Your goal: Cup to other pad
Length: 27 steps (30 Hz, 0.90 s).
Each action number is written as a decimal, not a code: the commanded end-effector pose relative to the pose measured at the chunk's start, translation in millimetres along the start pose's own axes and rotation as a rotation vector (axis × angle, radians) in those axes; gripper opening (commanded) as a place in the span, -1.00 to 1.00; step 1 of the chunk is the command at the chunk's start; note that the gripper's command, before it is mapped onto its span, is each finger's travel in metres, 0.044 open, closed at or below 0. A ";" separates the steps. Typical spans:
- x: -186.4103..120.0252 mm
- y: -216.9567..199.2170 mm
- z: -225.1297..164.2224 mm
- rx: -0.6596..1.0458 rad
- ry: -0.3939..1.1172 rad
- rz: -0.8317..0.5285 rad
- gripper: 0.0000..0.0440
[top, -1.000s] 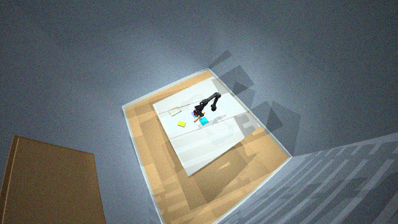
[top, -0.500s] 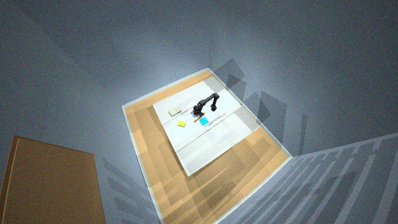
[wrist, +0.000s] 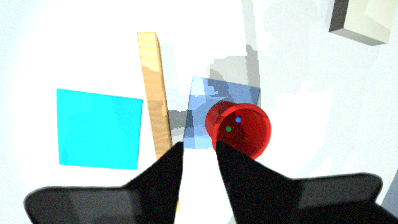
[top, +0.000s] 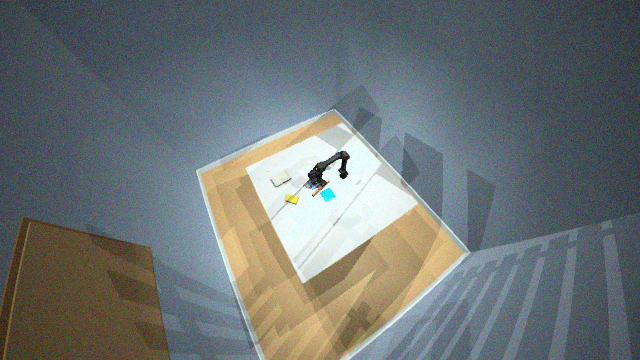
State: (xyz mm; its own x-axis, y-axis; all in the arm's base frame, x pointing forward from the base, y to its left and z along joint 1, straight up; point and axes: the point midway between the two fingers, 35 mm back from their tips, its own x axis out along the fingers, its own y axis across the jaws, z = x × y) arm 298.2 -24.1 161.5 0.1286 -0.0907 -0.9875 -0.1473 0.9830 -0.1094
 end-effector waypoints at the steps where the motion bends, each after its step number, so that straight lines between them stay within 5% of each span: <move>1: 7.8 -4.3 -3.8 -0.020 0.032 -0.002 -0.44; 27: 96.0 -22.0 -29.4 -0.229 0.161 0.043 -0.34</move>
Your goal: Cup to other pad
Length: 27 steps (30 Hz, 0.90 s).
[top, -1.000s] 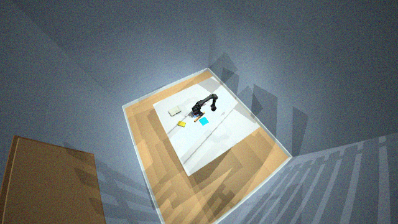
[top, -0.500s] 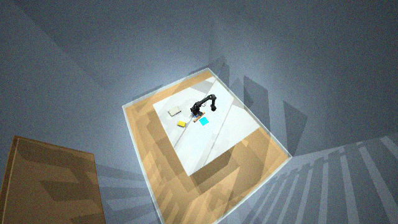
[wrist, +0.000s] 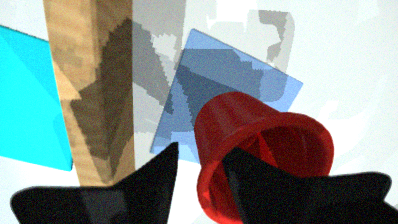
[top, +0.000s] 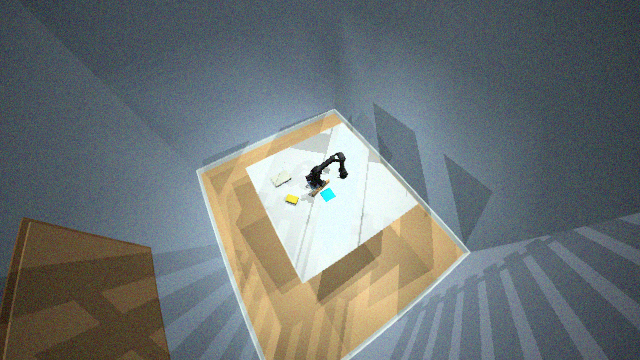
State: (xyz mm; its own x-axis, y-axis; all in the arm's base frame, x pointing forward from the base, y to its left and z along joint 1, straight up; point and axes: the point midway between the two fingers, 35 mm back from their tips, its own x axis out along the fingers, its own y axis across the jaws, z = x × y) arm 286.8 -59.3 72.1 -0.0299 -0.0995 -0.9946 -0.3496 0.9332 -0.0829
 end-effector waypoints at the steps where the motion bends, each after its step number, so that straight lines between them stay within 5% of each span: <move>1: 9.0 1.3 -1.6 -0.035 0.006 0.011 -0.45; 7: 15.4 0.1 -4.7 -0.110 0.019 0.015 -1.00; 27: -29.2 11.2 4.5 -0.251 -0.035 0.010 -0.98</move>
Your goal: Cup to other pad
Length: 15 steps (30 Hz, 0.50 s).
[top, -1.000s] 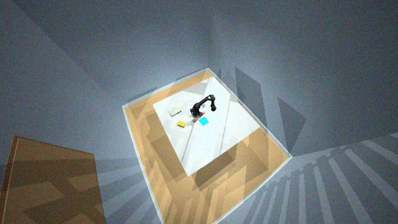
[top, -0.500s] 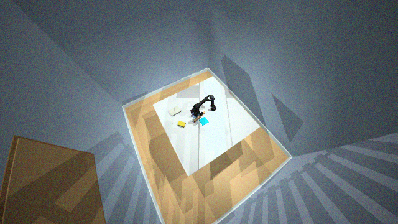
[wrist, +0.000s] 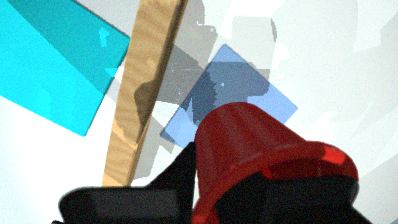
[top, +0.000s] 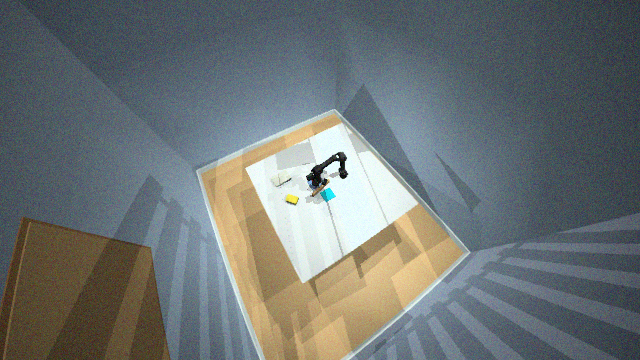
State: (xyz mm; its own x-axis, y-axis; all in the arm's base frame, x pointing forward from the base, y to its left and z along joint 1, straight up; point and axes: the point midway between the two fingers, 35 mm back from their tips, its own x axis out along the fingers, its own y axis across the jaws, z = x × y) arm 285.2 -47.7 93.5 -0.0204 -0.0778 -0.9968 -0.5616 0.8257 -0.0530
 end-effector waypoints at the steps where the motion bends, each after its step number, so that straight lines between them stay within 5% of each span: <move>1: -9.0 2.1 5.2 -0.017 -0.019 -0.008 -0.98; 15: -31.6 27.3 29.3 -0.104 -0.072 -0.032 -1.00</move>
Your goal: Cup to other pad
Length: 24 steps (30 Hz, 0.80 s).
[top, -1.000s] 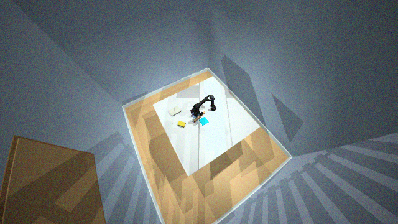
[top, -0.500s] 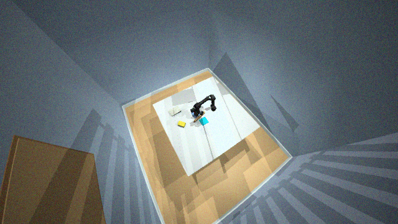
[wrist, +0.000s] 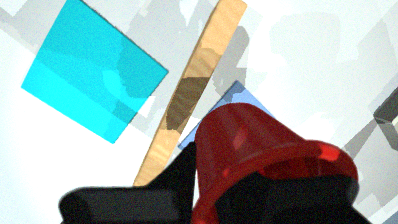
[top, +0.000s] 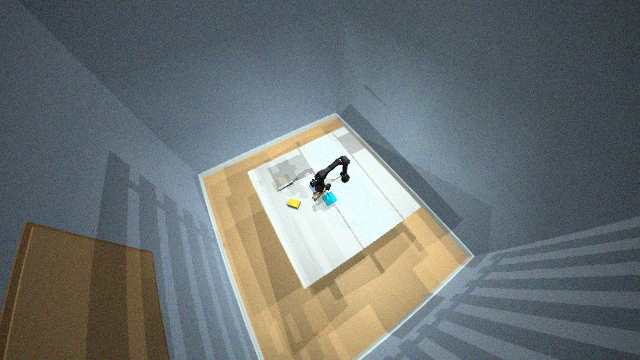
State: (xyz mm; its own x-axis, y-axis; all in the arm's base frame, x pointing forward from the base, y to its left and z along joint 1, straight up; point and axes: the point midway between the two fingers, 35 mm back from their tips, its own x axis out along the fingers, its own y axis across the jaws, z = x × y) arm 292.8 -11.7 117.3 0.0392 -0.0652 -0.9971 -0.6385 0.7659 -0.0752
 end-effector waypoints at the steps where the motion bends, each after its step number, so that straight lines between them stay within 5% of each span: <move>1: -5.7 4.6 6.8 -0.014 -0.020 -0.009 -1.00; 24: -6.3 62.4 45.1 -0.153 -0.086 -0.035 -1.00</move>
State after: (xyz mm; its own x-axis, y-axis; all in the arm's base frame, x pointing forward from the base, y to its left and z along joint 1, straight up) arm 289.8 60.5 120.0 0.1221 -0.0351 -0.9919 -0.7406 0.6621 -0.1146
